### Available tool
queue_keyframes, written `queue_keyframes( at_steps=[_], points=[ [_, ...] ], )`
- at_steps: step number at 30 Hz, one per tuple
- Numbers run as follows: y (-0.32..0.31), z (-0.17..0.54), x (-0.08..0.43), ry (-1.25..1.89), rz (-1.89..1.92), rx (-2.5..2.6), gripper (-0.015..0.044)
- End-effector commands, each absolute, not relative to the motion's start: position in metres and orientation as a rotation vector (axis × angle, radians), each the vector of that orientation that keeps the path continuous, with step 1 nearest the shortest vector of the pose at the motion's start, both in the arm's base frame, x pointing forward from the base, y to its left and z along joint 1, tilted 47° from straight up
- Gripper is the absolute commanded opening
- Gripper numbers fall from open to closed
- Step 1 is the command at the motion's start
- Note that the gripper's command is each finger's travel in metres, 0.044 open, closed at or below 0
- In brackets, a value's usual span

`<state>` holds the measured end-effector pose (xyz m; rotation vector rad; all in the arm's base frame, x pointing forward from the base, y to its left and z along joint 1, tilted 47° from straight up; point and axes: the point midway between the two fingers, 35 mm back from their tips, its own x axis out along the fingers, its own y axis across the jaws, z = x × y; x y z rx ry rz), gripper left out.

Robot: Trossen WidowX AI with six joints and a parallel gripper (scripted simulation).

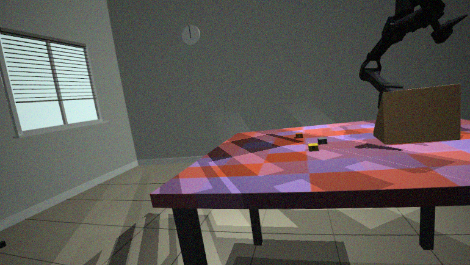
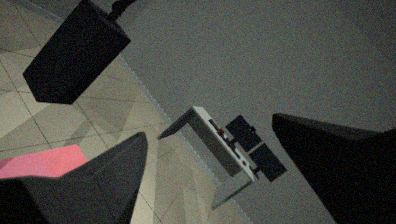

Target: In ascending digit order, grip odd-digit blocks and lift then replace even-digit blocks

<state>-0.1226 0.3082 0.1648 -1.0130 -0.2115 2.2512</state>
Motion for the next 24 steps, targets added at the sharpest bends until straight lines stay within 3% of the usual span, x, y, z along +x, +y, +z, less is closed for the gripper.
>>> queue_keyframes(
  at_steps=[1, 12, 24],
  points=[
    [0.327, 0.133, -0.052, 0.264, 1.941, -1.063, 0.04],
    [0.277, 0.07, 0.126, 1.126, 0.898, -0.935, 0.04],
    [0.122, 0.054, 0.248, 1.472, -0.33, -0.698, 0.04]
  ],
)
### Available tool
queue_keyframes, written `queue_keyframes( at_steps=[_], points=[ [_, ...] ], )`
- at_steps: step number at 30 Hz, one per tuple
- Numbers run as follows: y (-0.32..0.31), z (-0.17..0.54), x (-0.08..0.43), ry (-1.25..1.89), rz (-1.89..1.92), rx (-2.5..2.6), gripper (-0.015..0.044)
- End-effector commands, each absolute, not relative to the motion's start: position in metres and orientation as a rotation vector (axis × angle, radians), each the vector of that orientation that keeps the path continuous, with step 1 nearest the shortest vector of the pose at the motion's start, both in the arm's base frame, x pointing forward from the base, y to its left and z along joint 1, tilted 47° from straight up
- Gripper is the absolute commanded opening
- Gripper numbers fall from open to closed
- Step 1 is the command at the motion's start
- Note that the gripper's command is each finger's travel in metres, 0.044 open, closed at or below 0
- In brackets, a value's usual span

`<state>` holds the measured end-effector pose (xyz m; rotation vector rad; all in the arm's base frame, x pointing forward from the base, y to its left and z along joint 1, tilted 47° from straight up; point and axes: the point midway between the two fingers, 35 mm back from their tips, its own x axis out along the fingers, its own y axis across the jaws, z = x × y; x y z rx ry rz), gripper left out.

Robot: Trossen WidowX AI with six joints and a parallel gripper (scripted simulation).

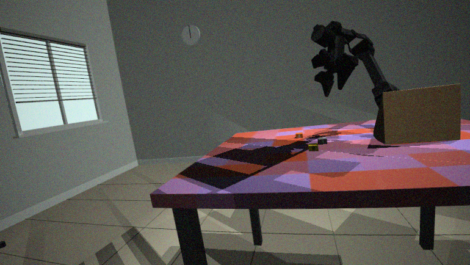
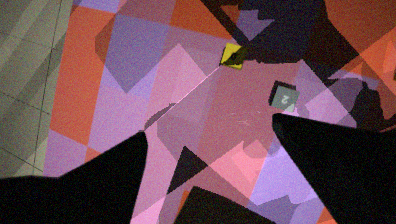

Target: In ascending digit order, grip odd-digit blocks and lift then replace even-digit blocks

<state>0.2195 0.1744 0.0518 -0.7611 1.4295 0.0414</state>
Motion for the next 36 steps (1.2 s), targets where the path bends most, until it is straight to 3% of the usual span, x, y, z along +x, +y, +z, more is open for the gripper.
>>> queue_keyframes(
  at_steps=[1, 5, 28, 36],
  points=[
    [0.108, 0.055, 0.254, 1.477, -0.421, -0.685, 0.04],
    [0.083, 0.057, 0.264, 1.48, -0.584, -0.666, 0.04],
    [0.082, 0.057, 0.264, 1.48, -0.585, -0.666, 0.04],
    [0.136, 0.009, 0.298, 1.478, -0.582, -0.661, 0.04]
  ],
)
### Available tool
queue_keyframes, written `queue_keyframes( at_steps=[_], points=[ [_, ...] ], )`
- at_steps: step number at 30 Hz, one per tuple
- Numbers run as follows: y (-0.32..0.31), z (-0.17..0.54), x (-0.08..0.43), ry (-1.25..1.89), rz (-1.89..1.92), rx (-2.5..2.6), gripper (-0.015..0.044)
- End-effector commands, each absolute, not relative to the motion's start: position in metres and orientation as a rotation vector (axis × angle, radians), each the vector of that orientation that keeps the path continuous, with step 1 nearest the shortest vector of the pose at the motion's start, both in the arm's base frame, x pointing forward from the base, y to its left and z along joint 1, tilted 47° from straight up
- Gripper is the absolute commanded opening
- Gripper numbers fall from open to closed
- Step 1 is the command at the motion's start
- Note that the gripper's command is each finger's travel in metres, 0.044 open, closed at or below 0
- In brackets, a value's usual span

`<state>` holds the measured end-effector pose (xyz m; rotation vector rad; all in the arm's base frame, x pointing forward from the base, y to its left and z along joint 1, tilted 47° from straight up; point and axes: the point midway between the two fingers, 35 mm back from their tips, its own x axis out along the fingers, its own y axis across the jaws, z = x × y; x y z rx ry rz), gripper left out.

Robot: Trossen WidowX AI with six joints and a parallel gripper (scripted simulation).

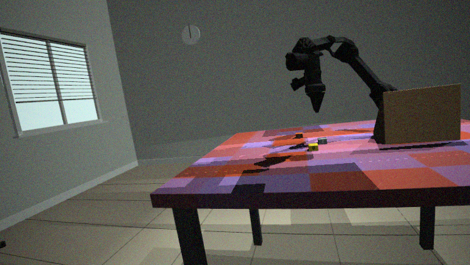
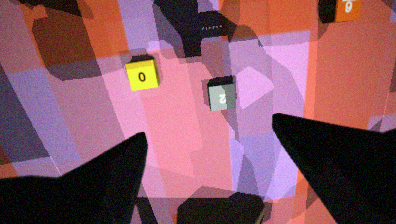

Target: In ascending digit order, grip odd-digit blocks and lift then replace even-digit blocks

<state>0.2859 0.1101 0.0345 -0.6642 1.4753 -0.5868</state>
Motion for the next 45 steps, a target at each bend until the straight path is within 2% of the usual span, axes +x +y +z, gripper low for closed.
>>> queue_keyframes(
  at_steps=[1, 26, 30, 35, 41, 45],
  points=[
    [0.144, 0.0, 0.302, 1.478, -0.582, -0.661, 0.04],
    [0.152, -0.011, 0.309, 1.478, -0.58, -0.659, 0.04],
    [0.111, 0.039, 0.346, 1.48, -0.561, -0.651, 0.04],
    [0.063, 0.089, 0.369, 1.477, -0.562, -0.652, 0.04],
    [-0.009, 0.157, 0.378, 1.473, -0.588, -0.667, 0.04],
    [-0.015, 0.163, 0.378, 1.473, -0.592, -0.668, 0.04]
  ],
)
